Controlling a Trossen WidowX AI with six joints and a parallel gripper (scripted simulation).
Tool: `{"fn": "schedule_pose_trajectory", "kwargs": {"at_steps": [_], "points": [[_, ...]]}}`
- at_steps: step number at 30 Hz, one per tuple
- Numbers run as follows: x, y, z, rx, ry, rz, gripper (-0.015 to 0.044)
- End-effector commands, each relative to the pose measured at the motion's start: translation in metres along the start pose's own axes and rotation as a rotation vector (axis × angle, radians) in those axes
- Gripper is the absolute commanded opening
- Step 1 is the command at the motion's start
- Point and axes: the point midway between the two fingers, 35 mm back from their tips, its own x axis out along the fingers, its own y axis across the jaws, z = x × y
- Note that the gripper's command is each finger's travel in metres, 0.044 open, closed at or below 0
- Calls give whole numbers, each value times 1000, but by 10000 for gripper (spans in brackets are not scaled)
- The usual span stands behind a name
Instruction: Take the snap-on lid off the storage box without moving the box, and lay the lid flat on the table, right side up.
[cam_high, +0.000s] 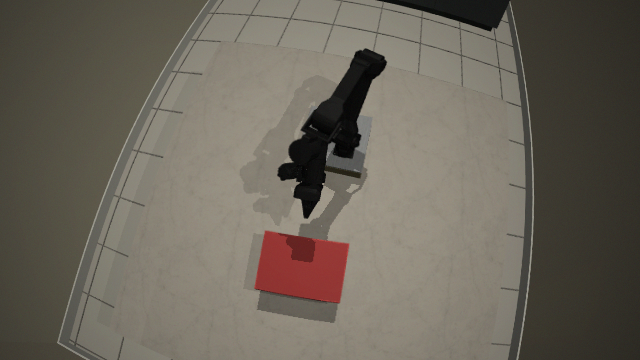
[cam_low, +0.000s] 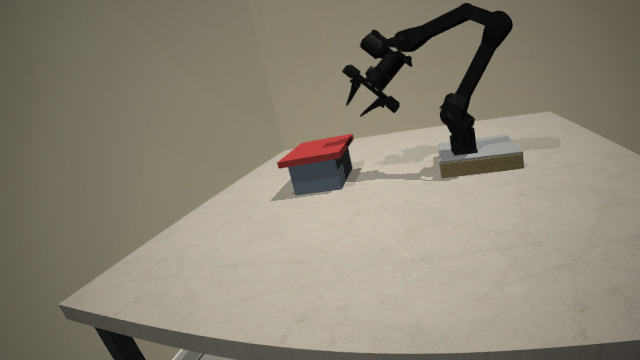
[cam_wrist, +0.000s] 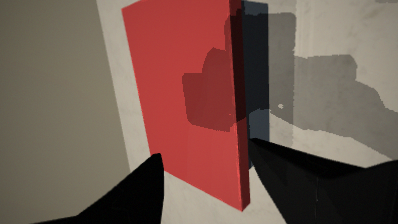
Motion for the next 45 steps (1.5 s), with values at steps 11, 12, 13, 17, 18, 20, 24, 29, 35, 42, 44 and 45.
{"fn": "schedule_pose_trajectory", "kwargs": {"at_steps": [11,12,13,17,18,20,24,29,35,42,44,45], "points": [[34,-40,-3,9,13,-3,235],[35,-40,-3,8,13,-3,235],[36,-40,-3,8,13,-3,235],[41,-39,-3,8,13,-3,235],[43,-39,-3,8,13,-3,235],[46,-38,-2,8,13,-3,235],[53,-38,-2,8,13,-2,235],[61,-37,-2,8,13,-2,235],[71,-37,-2,8,13,-1,235],[83,-37,-3,8,13,-1,235],[86,-38,-3,8,13,0,235],[87,-38,-3,8,13,0,235]]}}
